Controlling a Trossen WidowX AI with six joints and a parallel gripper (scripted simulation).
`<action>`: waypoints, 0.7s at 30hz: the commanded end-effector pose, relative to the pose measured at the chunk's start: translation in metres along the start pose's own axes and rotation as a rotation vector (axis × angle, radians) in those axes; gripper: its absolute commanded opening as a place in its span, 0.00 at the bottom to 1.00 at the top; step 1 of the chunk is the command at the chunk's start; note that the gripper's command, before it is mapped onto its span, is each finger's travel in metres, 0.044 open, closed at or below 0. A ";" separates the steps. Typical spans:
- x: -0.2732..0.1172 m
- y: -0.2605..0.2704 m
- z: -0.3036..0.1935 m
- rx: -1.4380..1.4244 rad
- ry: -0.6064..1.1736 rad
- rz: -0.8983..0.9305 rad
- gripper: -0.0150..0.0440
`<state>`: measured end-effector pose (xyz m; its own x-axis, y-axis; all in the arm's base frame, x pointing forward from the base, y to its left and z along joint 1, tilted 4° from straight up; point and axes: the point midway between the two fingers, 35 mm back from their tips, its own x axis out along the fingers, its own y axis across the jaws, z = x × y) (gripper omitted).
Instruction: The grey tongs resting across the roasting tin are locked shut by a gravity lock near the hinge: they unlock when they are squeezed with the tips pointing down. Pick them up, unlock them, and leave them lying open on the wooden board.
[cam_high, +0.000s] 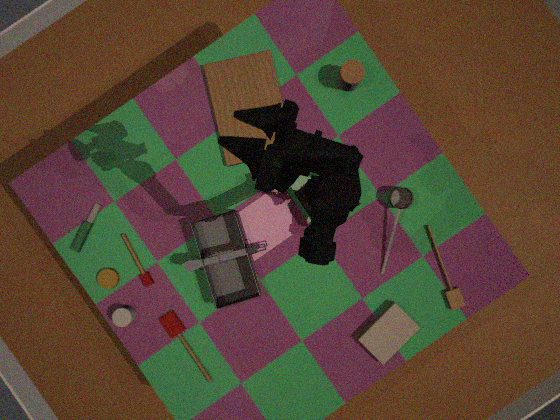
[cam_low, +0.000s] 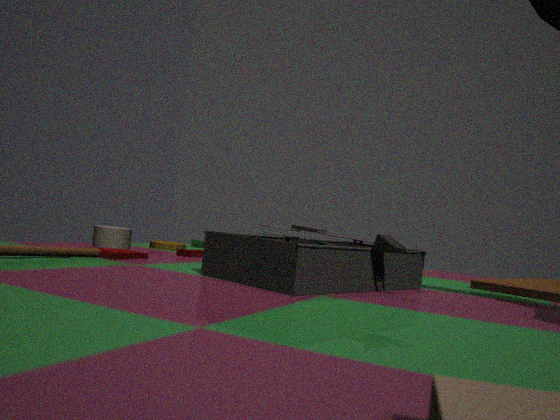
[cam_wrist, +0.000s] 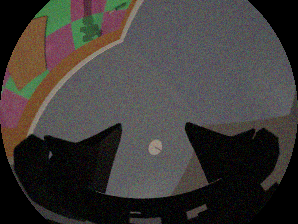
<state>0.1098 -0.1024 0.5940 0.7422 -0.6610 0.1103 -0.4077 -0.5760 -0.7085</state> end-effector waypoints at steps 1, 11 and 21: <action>0.000 0.001 -0.001 0.011 -0.002 -0.003 0.89; 0.025 0.047 -0.018 0.464 -0.095 -0.067 0.69; 0.080 0.088 0.001 0.956 -0.258 -0.039 0.69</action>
<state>0.1187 -0.1873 0.5544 0.8673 -0.4893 0.0921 0.0726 -0.0587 -0.9956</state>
